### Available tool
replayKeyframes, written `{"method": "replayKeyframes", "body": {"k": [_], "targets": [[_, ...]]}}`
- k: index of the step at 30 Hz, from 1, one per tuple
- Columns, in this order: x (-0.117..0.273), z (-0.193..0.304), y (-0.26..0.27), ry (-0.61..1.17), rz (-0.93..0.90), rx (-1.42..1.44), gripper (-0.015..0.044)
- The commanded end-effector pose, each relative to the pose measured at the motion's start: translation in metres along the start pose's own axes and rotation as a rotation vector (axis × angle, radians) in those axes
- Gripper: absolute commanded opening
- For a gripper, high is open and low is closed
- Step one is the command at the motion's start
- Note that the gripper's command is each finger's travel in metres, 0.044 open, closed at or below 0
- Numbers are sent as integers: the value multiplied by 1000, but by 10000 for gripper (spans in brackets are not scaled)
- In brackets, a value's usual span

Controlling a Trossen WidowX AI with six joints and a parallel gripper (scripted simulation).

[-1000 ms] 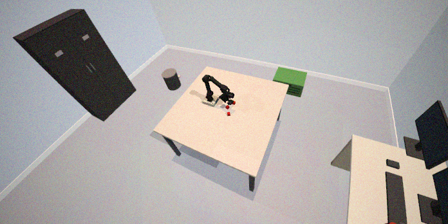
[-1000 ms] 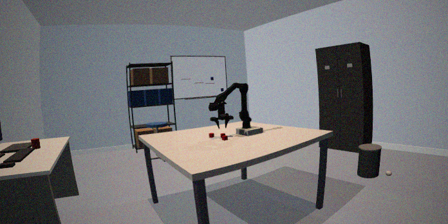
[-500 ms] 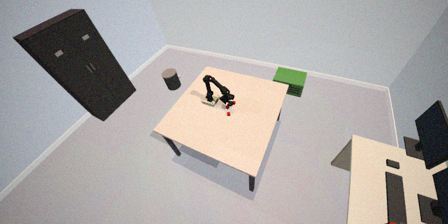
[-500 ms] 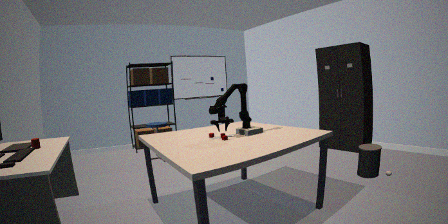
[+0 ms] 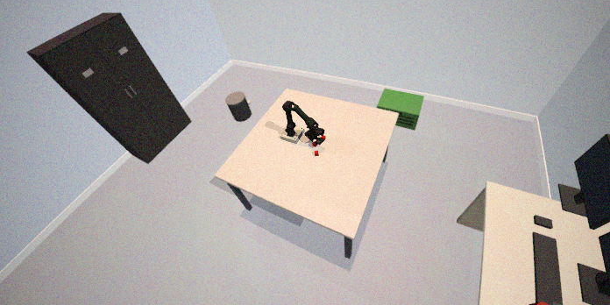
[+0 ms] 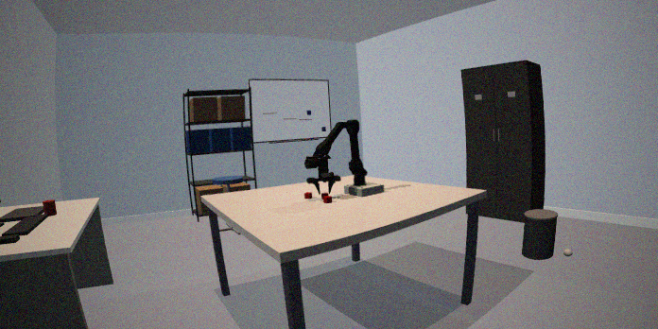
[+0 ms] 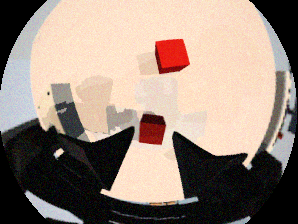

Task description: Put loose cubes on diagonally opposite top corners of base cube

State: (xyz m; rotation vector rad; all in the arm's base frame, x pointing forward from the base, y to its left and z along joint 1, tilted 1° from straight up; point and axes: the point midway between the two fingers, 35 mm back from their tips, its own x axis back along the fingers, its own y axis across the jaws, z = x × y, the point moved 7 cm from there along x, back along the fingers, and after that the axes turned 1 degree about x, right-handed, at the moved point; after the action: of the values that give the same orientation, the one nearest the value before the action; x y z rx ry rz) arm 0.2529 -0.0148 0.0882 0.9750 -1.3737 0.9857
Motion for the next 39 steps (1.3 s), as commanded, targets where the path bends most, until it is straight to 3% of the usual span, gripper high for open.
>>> {"method": "replayKeyframes", "body": {"k": [1, 4, 10, 39], "targets": [[-10, 1, 2, 8, -8, 4, 265], [-12, 1, 2, 8, -9, 4, 265], [-12, 1, 2, 8, -9, 4, 108], [61, -1, -5, 8, -8, 4, 105]]}}
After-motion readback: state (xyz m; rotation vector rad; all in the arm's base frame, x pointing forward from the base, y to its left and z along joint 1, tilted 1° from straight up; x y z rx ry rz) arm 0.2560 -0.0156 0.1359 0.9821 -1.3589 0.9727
